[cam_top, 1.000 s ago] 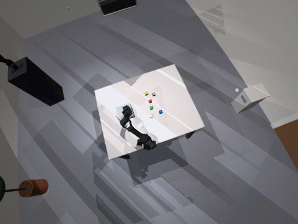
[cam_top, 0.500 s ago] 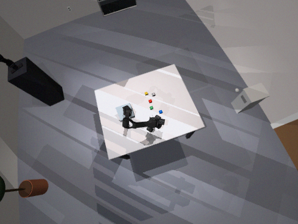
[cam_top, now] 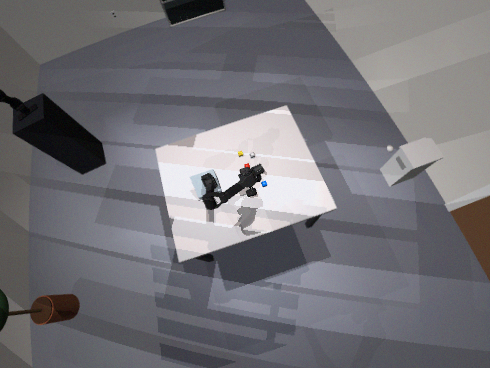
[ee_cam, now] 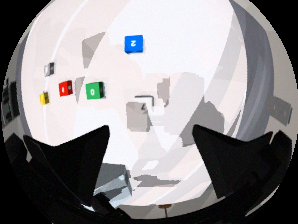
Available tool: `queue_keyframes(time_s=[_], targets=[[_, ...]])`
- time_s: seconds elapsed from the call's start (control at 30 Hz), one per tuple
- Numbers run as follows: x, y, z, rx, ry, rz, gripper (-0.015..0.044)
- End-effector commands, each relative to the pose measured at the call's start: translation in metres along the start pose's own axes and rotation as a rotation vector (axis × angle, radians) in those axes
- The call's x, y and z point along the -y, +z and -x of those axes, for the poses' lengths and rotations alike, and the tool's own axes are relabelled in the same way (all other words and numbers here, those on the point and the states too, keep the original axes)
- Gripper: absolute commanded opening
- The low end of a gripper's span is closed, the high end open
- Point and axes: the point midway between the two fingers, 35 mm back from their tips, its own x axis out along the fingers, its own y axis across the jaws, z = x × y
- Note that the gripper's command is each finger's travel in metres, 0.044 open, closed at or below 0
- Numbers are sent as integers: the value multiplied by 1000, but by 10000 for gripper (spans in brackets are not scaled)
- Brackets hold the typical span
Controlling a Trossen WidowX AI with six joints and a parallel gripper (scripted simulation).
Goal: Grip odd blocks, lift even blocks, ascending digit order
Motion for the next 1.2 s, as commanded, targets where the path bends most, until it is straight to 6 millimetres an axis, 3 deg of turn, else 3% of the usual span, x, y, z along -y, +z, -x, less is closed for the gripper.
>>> queue_keyframes(time_s=[0.0, 0.67, 0.77, 0.97, 1.03, 1.17], targets=[[-2, -1, 2, 0, -10, 39, 400], [-3, -1, 2, 1, -10, 39, 400], [-21, 6, 1, 6, -10, 37, 400], [-90, 26, 1, 3, -6, 38, 400], [-100, 27, 1, 1, -6, 38, 400], [-101, 27, 1, 1, -6, 39, 400]])
